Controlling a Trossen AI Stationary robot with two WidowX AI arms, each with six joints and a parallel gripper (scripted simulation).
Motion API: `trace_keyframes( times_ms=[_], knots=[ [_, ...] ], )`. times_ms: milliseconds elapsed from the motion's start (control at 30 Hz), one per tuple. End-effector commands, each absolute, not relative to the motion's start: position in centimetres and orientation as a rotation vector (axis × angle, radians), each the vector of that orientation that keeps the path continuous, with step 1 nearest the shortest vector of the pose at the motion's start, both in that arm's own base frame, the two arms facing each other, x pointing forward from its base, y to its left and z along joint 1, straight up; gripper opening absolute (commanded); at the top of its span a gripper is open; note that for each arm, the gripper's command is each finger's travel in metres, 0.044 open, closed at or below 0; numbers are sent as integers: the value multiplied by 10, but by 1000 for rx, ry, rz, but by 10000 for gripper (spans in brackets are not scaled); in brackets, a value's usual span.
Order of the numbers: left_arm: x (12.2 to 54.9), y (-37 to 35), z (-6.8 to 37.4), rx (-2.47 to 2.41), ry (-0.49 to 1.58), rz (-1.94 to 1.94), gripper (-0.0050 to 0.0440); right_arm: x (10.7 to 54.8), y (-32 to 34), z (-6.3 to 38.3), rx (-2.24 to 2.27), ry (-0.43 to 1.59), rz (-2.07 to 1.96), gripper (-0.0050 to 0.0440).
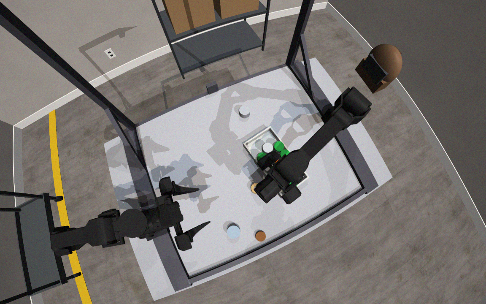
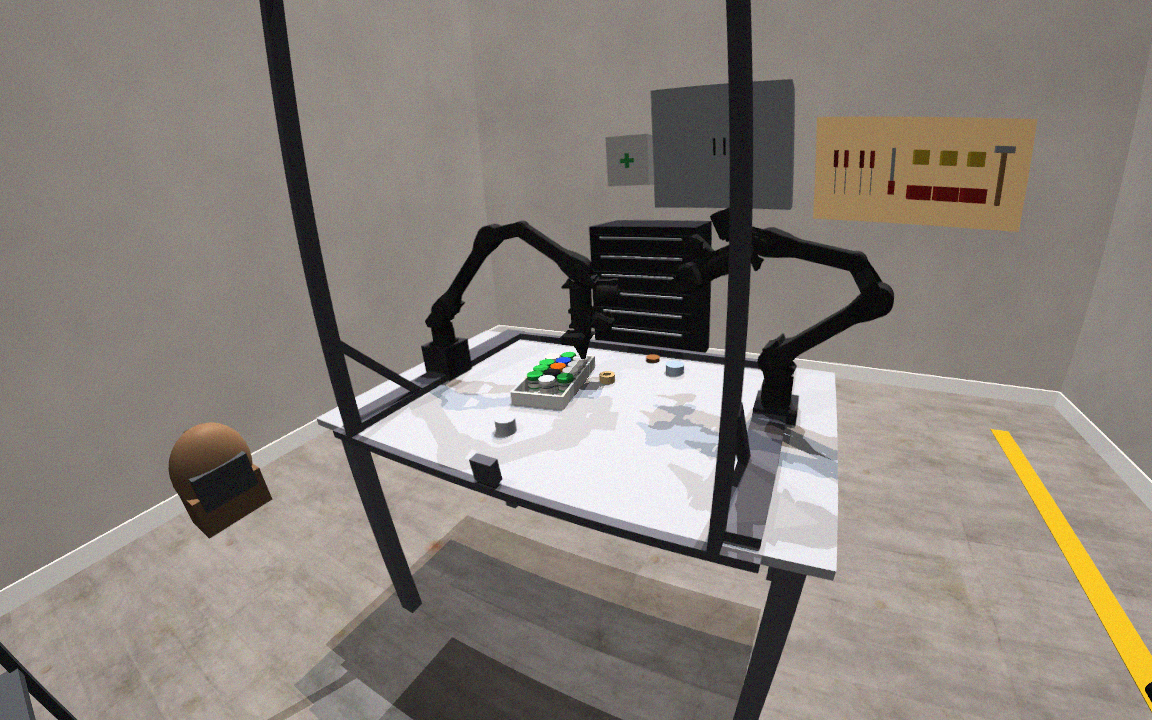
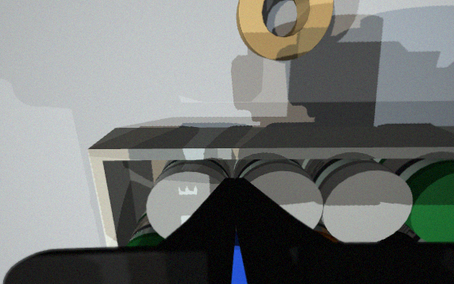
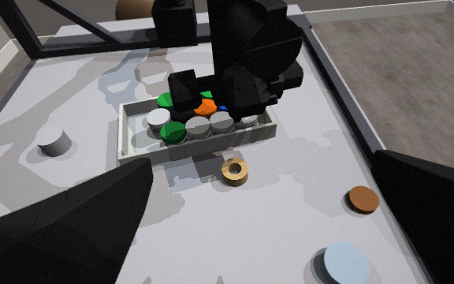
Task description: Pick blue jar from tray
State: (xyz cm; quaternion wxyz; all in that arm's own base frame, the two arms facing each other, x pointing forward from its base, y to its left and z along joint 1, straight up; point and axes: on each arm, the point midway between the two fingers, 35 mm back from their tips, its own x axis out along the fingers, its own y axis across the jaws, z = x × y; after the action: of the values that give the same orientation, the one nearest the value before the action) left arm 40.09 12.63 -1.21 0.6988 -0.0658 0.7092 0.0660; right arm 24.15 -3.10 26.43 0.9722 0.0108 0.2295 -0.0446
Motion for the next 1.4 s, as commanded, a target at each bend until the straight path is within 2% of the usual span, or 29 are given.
trace_keyframes(
  times_ms=[0,367,400,700,733,1367],
  knots=[
    [405,127,-11,-141,1554,141,-50,240,-30,272,18,440,-88,440],
    [408,128,-16,-137,1536,144,-50,240,-30,272,18,440,-88,440],
    [409,128,-15,-137,1532,145,24,240,-30,272,18,440,-88,440],
    [410,128,-14,-136,1529,148,240,240,-30,272,18,440,-88,440],
    [410,128,-14,-136,1529,148,250,240,-30,272,18,440,-88,440],
    [411,128,-7,-132,1517,149,250,240,-30,272,18,440,-88,440]
  ],
)
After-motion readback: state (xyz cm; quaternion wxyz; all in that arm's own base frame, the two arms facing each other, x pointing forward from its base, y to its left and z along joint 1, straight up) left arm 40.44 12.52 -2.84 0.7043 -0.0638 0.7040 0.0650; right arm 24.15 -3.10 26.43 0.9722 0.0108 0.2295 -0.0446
